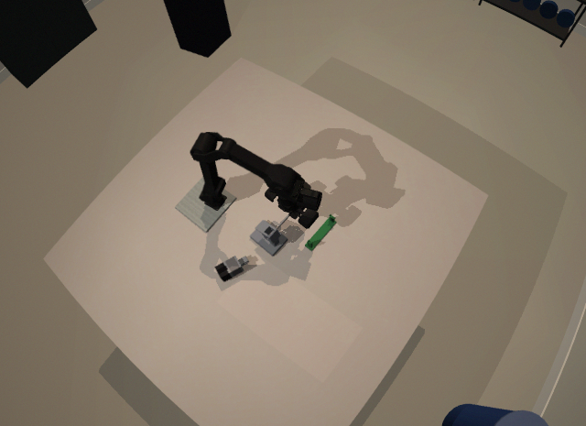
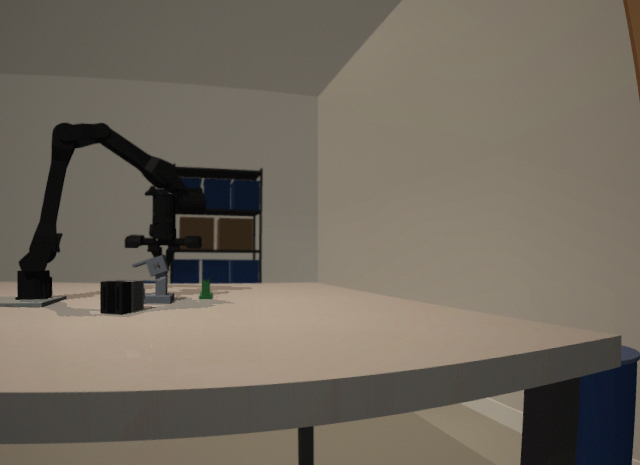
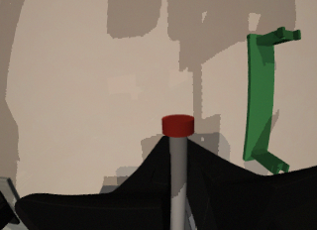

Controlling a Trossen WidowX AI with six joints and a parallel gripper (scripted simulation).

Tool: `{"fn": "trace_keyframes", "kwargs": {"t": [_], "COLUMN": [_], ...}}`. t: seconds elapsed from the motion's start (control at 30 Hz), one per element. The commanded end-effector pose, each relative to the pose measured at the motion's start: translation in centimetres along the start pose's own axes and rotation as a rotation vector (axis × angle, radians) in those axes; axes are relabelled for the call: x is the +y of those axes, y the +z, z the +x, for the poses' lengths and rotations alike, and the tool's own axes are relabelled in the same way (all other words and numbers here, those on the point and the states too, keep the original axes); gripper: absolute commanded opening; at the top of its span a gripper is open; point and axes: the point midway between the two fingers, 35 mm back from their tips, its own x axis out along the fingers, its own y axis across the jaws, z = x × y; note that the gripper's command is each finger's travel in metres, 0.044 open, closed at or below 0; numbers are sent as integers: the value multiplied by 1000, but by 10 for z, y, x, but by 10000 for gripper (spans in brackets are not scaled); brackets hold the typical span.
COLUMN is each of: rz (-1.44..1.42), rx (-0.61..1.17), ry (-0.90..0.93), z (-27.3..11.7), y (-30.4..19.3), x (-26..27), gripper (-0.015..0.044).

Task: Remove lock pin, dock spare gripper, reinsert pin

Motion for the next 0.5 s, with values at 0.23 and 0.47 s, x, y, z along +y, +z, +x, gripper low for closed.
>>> {"fn": "trace_keyframes", "kwargs": {"t": [0.23,0.47], "rz": [0,0], "rx": [1,2], "ry": [0,1], "z": [1,2], "y": [9,14], "x": [0,0], "gripper": [0,0]}}
